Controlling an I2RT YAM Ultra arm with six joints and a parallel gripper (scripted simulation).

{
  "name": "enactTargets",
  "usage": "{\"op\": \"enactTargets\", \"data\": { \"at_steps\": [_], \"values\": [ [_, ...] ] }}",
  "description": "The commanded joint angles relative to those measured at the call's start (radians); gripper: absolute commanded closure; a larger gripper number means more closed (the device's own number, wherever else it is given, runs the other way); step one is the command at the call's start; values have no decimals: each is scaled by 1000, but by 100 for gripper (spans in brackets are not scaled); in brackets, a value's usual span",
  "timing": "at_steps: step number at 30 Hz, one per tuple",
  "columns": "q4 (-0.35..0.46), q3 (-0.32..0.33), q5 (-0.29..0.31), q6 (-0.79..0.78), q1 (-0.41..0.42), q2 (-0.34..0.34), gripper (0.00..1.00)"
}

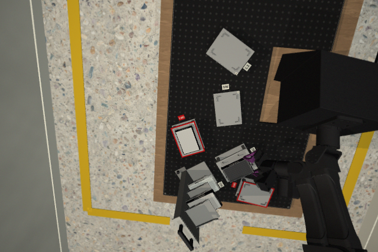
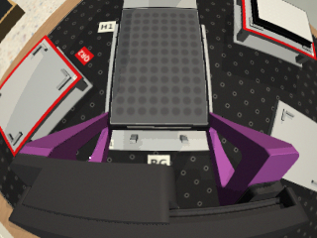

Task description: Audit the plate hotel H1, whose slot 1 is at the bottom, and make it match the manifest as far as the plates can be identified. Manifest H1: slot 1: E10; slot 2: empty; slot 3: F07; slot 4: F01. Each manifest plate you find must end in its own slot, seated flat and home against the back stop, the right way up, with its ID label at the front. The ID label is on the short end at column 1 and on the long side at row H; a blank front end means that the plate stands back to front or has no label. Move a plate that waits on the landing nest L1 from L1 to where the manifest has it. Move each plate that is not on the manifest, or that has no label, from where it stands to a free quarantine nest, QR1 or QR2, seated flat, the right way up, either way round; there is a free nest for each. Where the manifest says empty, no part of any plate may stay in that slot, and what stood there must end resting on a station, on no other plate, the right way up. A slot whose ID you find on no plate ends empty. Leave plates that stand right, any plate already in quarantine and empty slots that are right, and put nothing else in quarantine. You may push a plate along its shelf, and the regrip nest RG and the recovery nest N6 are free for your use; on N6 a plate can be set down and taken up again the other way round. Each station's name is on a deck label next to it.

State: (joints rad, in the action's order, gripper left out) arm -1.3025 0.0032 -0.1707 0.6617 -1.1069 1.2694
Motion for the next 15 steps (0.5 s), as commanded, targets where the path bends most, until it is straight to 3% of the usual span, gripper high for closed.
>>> {"op": "enactTargets", "data": {
  "at_steps": [1, 15],
  "values": [
    [-41, 0, -21, -1, -1, 16, 14],
    [-108, 10, -33, -2, -13, 93, 14]
  ]
}}
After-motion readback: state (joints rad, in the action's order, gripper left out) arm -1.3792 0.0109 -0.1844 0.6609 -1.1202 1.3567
